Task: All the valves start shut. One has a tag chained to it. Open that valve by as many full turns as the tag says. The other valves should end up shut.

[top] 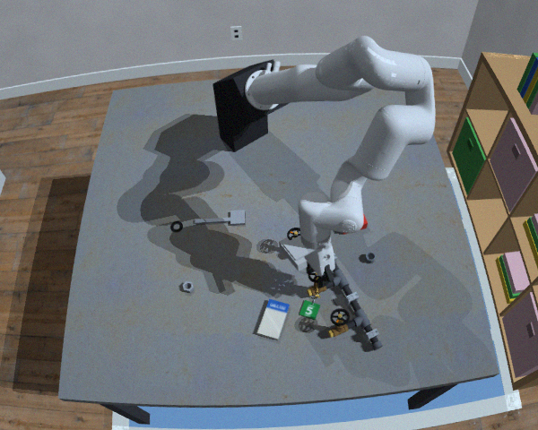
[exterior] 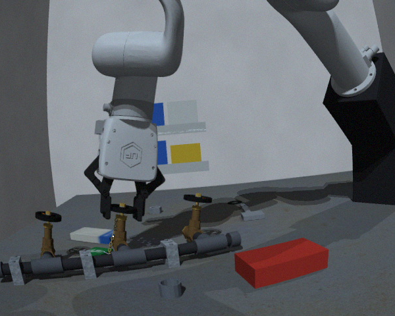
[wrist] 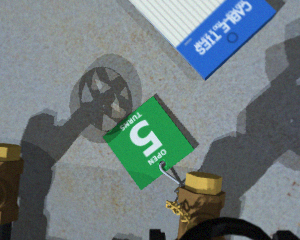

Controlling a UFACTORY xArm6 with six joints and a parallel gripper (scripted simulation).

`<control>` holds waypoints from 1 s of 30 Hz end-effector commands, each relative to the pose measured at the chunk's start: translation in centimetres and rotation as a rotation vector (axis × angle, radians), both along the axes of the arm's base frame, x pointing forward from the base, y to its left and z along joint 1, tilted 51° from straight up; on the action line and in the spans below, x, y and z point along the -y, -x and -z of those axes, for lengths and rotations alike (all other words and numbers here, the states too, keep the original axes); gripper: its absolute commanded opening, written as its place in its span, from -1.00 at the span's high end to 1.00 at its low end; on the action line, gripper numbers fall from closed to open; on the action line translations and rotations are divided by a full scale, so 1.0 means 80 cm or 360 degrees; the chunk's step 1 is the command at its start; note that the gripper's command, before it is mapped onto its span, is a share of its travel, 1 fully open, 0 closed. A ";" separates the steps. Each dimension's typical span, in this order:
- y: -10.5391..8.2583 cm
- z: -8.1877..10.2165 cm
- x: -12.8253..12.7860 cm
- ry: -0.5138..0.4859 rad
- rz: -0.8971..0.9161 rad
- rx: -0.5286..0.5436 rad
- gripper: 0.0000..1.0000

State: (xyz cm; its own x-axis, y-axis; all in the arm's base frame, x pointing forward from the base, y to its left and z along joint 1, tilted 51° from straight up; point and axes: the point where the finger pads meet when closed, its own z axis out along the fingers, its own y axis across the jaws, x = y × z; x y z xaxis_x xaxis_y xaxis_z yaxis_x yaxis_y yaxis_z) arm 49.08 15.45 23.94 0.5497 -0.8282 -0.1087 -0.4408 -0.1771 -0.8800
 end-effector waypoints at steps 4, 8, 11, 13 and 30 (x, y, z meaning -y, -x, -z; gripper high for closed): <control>0.000 -0.001 0.000 0.0331 -0.0199 0.0278 1.00; 0.000 -0.001 0.000 0.0593 -0.0366 0.0470 1.00; 0.000 -0.001 0.000 0.0759 -0.0476 0.0583 1.00; 0.000 -0.001 0.000 0.0874 -0.0553 0.0660 1.00; 0.000 -0.001 0.000 0.1786 -0.1182 0.1292 1.00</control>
State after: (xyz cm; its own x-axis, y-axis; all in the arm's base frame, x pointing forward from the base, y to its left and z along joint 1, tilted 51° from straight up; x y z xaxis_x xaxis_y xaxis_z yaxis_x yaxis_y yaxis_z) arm 49.07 15.43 23.94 0.6023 0.0236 0.7979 0.4319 -0.8502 -0.3009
